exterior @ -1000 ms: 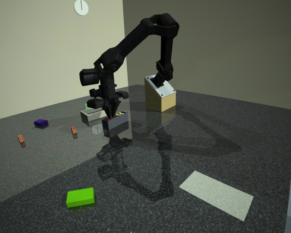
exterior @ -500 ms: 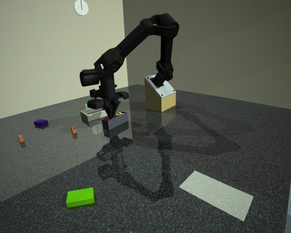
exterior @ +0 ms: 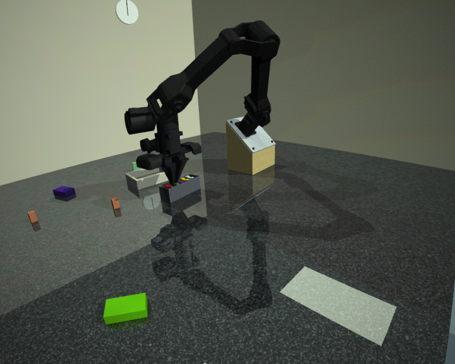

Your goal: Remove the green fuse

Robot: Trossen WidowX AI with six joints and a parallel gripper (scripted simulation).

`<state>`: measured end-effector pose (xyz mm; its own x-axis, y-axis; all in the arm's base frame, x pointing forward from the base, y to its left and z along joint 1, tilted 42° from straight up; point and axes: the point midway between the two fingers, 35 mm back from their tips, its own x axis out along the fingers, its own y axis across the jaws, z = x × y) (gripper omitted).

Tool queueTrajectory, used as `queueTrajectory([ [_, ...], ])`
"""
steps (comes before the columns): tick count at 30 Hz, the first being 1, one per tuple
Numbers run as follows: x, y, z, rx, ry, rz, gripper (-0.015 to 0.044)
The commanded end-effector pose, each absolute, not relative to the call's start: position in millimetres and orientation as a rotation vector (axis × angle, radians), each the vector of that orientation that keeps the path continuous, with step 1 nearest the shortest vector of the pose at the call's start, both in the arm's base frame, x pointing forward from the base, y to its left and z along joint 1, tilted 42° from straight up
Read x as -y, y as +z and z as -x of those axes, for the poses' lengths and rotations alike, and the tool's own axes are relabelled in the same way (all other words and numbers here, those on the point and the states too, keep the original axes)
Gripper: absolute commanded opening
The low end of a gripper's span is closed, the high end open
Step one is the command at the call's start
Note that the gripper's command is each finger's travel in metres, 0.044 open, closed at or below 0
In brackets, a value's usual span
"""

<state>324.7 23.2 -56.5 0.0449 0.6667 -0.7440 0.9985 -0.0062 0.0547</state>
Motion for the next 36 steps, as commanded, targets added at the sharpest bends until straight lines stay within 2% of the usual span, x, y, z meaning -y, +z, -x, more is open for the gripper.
queueTrajectory([
  [1, -21.7, -54.5, -325.2, -1.682, -0.716, -1.731, 0.0000],
  [36, -10.0, -41.9, -324.7, -1.682, -0.718, -1.733, 0.0000],
])
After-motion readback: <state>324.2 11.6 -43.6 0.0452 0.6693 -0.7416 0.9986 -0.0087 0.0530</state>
